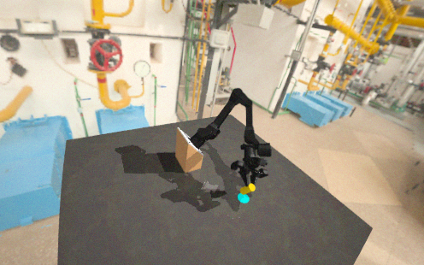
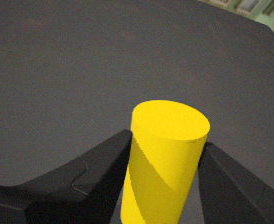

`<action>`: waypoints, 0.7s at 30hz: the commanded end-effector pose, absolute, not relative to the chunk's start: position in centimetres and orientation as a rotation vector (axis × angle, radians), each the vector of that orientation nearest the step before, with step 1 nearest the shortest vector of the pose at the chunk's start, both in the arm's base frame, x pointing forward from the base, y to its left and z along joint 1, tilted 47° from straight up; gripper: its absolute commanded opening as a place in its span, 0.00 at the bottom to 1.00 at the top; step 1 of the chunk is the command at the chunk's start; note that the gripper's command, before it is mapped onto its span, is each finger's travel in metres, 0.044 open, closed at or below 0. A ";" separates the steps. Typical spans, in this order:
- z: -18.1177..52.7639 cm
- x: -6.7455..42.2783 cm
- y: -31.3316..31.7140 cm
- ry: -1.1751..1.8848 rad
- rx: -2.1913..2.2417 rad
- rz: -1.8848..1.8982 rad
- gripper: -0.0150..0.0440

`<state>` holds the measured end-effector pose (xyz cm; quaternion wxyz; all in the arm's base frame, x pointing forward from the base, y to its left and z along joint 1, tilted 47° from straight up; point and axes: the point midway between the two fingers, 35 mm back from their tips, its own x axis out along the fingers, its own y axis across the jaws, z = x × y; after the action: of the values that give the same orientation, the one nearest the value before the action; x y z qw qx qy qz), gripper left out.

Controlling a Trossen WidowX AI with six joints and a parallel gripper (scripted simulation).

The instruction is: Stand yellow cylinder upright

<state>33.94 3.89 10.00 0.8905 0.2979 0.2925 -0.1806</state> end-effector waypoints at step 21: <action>11.5 33.0 3.9 0.424 0.700 -0.404 0.43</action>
<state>33.17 3.94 11.08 0.8975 0.3294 0.2198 -0.1940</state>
